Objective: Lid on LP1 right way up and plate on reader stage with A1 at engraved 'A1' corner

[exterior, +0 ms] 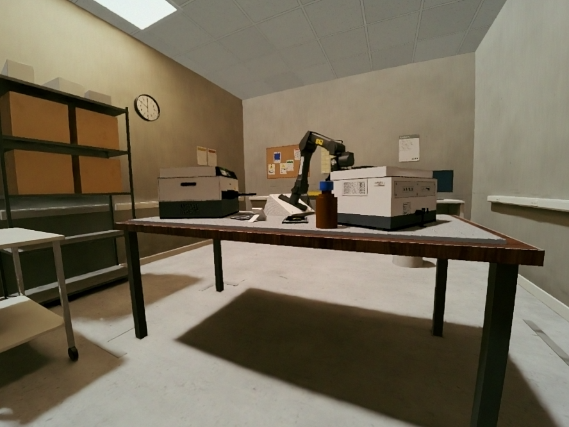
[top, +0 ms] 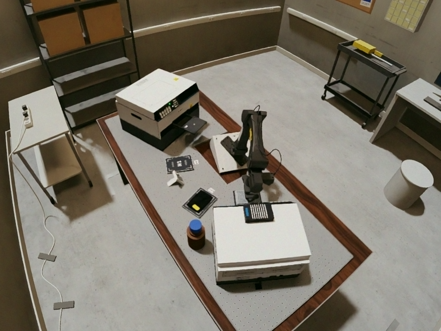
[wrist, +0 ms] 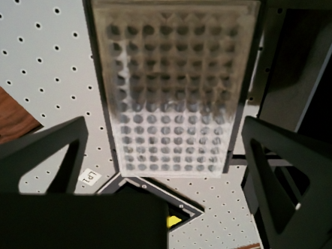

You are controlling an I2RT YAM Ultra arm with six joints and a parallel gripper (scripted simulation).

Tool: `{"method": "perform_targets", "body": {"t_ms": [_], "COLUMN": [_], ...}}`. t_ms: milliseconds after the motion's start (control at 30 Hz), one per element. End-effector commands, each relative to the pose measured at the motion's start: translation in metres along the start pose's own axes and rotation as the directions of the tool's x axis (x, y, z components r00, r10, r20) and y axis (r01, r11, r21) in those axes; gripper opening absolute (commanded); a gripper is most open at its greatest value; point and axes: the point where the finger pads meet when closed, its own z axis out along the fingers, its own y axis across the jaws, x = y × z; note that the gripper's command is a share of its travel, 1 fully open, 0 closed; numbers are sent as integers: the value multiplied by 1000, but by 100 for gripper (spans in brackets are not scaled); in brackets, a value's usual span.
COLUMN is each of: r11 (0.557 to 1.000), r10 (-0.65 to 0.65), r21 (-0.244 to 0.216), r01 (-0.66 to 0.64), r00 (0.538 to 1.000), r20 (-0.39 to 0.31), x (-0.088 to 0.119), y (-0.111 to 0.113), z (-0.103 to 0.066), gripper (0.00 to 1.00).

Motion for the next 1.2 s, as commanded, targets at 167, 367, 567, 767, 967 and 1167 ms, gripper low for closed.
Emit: {"method": "perform_targets", "body": {"t_ms": [167,367,567,767,967,1167], "r11": [997,1000,1000,998,999,1000], "r10": [1,2,2,0,0,3], "r21": [73,16,30,55,33,30], "r01": [-1,-2,-2,0,0,-3], "r00": [1000,1000,1000,1000,1000,1000], "r20": [3,4,0,4,5,4], "x": [-3,-2,-1,-3,-3,-2], "y": [-16,-3,-7,-10,-8,-7], "z": [-5,17,12,9,18,22], "gripper": [100,100,100,100,100,100]}}
